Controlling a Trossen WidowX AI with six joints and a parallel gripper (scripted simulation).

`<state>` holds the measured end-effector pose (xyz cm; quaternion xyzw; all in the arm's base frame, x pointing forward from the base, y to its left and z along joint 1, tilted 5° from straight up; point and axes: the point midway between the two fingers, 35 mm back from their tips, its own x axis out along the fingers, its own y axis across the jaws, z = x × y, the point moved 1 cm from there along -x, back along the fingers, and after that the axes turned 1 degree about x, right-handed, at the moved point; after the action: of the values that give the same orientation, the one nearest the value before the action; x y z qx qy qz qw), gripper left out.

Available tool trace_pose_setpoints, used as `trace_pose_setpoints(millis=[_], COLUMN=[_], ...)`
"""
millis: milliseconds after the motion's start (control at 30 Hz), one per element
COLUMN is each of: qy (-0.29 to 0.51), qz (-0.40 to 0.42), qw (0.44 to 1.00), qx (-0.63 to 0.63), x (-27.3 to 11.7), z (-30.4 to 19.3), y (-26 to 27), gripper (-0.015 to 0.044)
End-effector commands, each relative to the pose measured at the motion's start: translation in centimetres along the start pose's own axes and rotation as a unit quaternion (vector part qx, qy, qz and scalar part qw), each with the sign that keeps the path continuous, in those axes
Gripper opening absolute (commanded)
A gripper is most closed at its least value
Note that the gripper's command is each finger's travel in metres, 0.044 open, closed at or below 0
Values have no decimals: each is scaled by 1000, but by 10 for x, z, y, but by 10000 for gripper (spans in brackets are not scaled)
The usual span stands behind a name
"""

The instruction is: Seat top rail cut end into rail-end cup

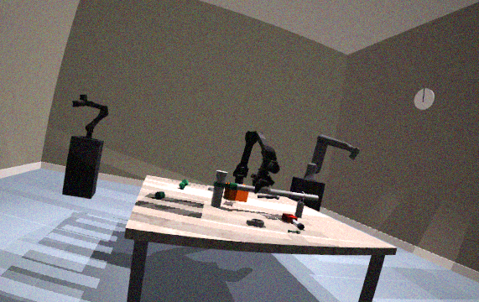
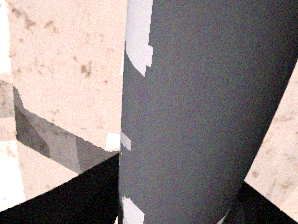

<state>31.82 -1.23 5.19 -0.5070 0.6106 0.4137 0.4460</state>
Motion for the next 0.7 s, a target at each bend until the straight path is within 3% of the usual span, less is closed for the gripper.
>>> trace_pose_setpoints(millis=[0, 667], qy=[0, -1], qz=[-2, -2], qw=[1000, 1000], qx=[0, 0], x=[-1, -5], z=[1, 10], y=[0, -3], gripper=[0, 0])
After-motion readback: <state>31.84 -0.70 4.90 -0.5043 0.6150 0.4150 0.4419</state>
